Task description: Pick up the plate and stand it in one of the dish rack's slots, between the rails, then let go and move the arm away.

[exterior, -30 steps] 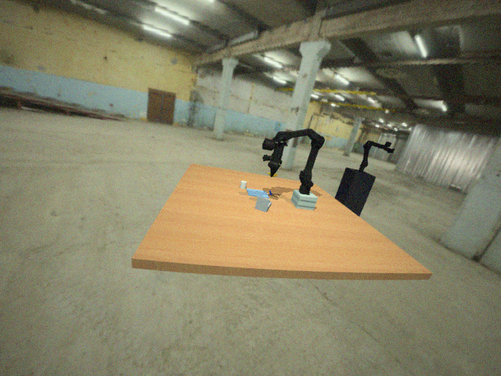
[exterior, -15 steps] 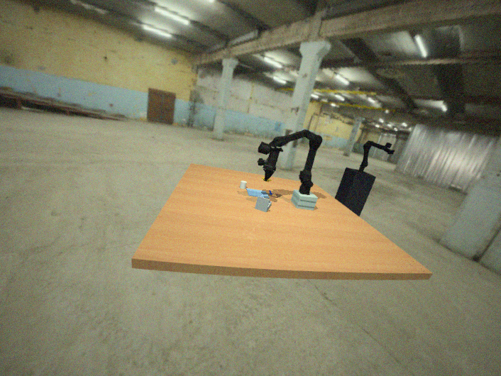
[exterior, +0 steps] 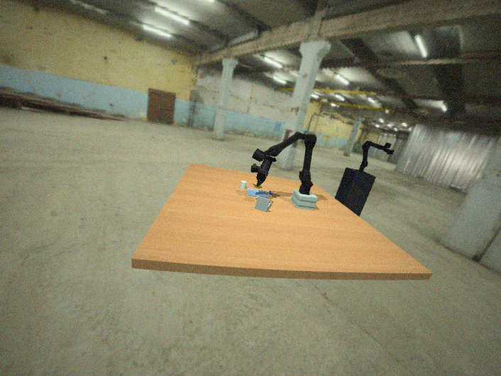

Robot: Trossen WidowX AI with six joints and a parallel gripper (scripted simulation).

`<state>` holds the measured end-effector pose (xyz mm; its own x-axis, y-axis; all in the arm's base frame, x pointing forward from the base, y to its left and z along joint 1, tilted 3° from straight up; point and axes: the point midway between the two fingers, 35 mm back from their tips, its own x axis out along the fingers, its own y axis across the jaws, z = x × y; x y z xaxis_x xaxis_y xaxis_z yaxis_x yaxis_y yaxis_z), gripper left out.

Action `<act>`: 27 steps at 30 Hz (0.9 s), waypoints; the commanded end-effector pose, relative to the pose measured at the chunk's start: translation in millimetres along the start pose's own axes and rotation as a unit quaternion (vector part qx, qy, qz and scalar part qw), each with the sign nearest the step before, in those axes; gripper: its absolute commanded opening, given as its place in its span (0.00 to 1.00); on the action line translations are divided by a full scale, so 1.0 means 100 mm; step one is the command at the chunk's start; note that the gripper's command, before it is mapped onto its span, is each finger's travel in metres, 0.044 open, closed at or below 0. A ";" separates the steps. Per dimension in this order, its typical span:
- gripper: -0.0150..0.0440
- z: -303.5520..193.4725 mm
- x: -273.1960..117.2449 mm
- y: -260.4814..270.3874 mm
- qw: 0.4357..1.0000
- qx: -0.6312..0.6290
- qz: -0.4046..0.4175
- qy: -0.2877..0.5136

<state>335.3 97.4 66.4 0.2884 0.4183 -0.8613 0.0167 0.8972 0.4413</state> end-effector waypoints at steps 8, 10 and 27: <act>0.25 0.13 0.29 -0.05 0.992 -0.069 0.097 -0.048; 0.25 0.15 0.33 -0.06 0.988 -0.083 0.113 -0.058; 0.25 0.11 0.49 -0.17 0.937 -0.206 0.237 -0.153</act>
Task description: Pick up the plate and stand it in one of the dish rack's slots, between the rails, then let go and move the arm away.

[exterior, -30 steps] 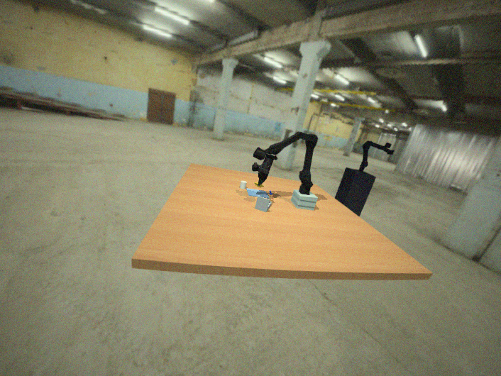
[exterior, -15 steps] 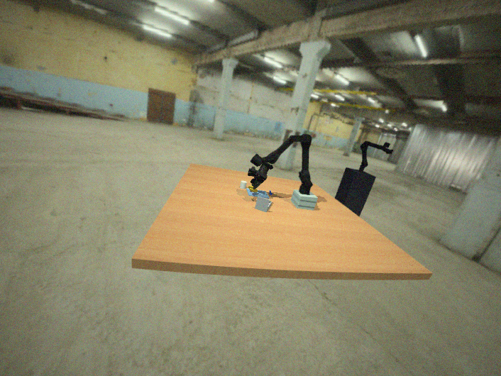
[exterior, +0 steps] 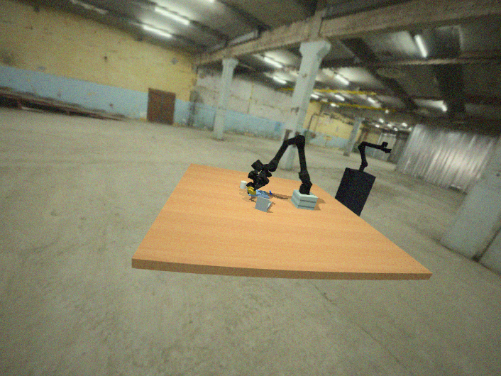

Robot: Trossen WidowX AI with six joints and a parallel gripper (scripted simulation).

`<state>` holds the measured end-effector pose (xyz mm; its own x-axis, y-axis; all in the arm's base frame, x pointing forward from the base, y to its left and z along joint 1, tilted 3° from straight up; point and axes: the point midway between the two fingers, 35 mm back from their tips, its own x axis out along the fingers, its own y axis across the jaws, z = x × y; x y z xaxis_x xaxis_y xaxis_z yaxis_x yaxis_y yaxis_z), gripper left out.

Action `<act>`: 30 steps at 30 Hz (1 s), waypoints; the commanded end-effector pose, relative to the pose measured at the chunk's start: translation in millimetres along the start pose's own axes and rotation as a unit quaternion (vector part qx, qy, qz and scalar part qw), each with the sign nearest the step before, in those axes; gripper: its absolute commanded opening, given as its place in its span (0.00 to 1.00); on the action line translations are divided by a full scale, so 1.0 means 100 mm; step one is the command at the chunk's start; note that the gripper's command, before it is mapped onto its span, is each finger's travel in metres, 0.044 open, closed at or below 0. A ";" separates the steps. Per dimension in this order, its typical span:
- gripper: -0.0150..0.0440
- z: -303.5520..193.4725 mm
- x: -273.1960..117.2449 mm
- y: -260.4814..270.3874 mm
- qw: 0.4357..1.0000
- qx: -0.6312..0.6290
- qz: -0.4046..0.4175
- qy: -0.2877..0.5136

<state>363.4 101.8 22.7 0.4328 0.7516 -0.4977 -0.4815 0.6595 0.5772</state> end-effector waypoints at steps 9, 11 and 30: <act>0.25 -0.17 -0.07 0.01 0.989 -0.109 0.079 -0.065; 0.25 -0.20 -0.10 0.03 0.985 -0.130 0.090 -0.076; 0.25 -0.60 -0.41 0.27 0.910 -0.334 0.178 -0.171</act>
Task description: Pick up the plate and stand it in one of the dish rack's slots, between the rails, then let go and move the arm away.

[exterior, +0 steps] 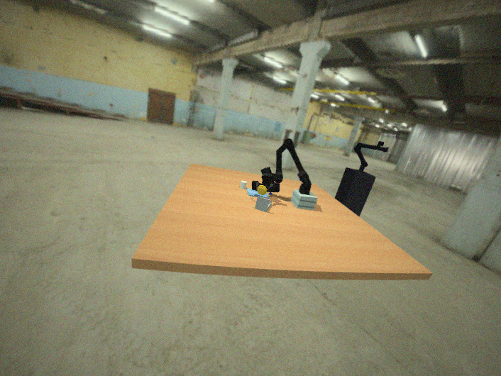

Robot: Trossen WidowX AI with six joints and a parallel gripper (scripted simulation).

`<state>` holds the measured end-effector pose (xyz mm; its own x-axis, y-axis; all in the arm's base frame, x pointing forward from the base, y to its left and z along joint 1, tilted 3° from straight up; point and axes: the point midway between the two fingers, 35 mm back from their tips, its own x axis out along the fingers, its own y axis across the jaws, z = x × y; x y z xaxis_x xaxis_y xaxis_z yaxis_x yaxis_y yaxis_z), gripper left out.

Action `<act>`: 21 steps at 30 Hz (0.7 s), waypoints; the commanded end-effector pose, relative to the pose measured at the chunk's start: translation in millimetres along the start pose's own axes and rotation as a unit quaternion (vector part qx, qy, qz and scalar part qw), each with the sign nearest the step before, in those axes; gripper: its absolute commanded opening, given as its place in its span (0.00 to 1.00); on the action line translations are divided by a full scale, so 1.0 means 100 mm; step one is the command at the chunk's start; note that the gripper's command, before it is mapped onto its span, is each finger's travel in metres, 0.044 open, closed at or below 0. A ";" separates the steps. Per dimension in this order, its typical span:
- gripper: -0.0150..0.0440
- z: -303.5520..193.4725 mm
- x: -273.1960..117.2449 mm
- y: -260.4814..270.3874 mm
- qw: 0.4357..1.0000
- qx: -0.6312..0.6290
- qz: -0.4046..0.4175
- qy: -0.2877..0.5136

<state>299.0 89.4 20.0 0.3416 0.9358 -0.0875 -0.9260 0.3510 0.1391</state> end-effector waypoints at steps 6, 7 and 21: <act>0.25 -0.02 -0.12 0.27 0.995 -0.087 0.038 -0.034; 0.25 -0.01 -0.14 0.30 0.994 -0.096 0.042 -0.038; 0.25 -0.08 -0.13 0.31 0.994 -0.100 0.035 -0.034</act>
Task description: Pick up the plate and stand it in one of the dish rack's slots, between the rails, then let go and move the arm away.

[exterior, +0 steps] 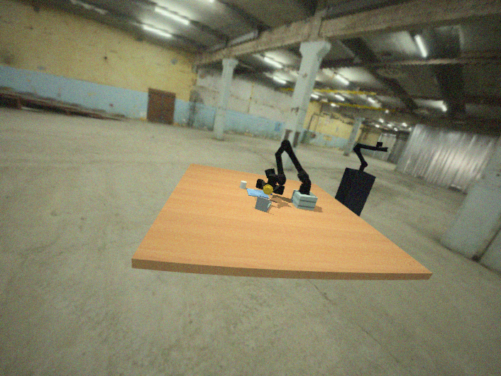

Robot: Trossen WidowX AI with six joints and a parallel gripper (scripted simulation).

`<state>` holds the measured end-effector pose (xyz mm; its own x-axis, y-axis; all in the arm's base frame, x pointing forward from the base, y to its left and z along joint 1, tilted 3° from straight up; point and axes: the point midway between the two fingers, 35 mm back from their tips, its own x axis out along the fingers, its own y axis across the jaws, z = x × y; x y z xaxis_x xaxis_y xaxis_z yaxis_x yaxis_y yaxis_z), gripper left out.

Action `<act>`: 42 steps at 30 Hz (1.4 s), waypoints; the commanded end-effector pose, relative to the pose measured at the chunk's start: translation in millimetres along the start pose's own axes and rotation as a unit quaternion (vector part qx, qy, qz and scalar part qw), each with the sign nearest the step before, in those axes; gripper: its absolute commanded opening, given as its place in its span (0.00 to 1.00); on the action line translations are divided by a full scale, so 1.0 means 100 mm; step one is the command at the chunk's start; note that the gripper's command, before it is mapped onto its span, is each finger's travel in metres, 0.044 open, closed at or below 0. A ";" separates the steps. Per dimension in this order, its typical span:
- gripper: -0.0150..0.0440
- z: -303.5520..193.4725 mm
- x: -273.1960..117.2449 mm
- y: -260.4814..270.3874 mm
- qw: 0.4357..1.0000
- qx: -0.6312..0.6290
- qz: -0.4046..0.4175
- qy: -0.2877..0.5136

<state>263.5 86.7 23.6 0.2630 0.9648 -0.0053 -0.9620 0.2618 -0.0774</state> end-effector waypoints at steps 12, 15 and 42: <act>0.25 -0.29 0.13 0.05 1.000 0.001 0.008 0.010; 0.25 -0.46 0.14 0.05 1.000 0.001 0.009 0.011; 0.79 -0.44 0.14 0.06 1.000 0.006 0.009 0.011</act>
<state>264.8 100.2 -20.2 0.2470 0.9686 -0.0279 -0.9674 0.2448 -0.0644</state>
